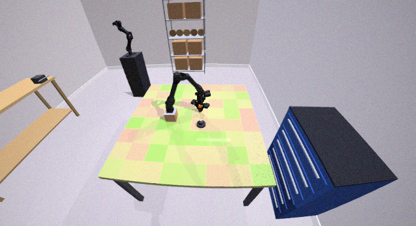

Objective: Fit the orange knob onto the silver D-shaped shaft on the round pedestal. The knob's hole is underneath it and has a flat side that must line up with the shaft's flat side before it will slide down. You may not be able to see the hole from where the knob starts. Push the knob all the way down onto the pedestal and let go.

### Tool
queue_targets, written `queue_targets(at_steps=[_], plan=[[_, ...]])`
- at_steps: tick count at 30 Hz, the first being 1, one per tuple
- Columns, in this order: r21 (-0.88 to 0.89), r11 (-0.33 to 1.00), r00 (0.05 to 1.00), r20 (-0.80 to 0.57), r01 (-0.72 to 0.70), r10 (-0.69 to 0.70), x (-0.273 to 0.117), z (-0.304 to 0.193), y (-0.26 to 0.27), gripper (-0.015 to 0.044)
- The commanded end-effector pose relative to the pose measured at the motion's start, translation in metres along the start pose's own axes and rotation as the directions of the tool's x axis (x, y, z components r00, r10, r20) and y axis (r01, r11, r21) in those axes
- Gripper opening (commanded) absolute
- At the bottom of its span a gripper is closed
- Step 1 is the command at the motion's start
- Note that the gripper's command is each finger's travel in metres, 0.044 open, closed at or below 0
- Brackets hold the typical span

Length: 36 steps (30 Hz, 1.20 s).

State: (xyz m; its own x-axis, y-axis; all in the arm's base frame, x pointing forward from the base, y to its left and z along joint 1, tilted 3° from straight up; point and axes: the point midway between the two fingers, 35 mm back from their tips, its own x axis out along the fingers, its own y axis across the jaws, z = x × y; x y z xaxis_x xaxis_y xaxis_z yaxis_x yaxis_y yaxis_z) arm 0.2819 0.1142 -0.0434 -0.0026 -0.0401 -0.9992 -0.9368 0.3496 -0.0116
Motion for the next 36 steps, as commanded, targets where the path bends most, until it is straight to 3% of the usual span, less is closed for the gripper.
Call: queue_targets(at_steps=[1,36], plan=[[-0.003,1.0,1.0,0.01,0.007,-0.007,-0.015,0.004,-0.003,0.0],[-0.003,1.0,1.0,0.011,0.007,-0.007,-0.124,0.006,-0.007,0.0]])
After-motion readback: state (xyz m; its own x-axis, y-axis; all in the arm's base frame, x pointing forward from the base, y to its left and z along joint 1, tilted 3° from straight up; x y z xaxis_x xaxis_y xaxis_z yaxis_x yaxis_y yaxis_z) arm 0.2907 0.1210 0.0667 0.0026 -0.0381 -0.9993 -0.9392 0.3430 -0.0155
